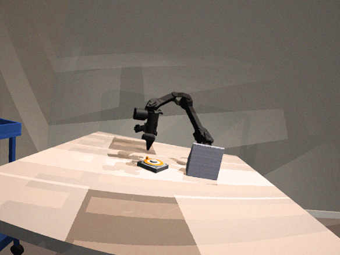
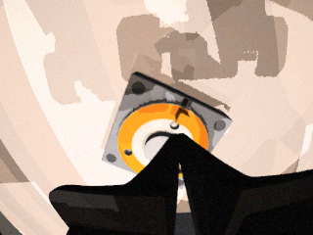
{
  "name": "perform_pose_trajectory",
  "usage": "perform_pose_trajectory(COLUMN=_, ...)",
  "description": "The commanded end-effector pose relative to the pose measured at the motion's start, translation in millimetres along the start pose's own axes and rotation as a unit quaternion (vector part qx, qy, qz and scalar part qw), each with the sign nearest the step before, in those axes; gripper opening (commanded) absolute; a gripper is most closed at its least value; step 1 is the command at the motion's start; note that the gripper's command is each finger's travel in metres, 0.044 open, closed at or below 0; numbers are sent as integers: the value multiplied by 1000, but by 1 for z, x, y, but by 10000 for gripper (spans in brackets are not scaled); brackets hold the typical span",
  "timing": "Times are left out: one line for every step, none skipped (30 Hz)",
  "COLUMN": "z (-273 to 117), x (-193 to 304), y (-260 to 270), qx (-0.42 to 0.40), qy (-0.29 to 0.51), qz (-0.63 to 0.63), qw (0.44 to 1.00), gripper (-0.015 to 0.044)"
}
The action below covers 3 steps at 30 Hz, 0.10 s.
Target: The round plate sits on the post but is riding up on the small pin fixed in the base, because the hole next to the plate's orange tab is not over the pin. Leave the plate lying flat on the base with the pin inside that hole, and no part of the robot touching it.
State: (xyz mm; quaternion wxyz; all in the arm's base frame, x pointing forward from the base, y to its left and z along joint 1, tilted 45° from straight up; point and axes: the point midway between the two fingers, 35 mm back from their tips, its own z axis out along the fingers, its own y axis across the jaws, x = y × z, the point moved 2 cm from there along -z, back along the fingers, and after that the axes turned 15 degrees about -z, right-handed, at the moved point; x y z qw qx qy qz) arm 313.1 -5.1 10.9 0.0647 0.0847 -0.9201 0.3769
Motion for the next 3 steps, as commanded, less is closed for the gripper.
perform_pose_trajectory(z=0, x=0, y=0, qx=0, qy=0, qz=-3, qw=1000, gripper=0)
perform_pose_trajectory(z=0, x=0, y=0, qx=0, qy=0, qz=-3, qw=1000, gripper=0)
perform_pose_trajectory(z=0, x=0, y=0, qx=0, qy=0, qz=-3, qw=1000, gripper=0)
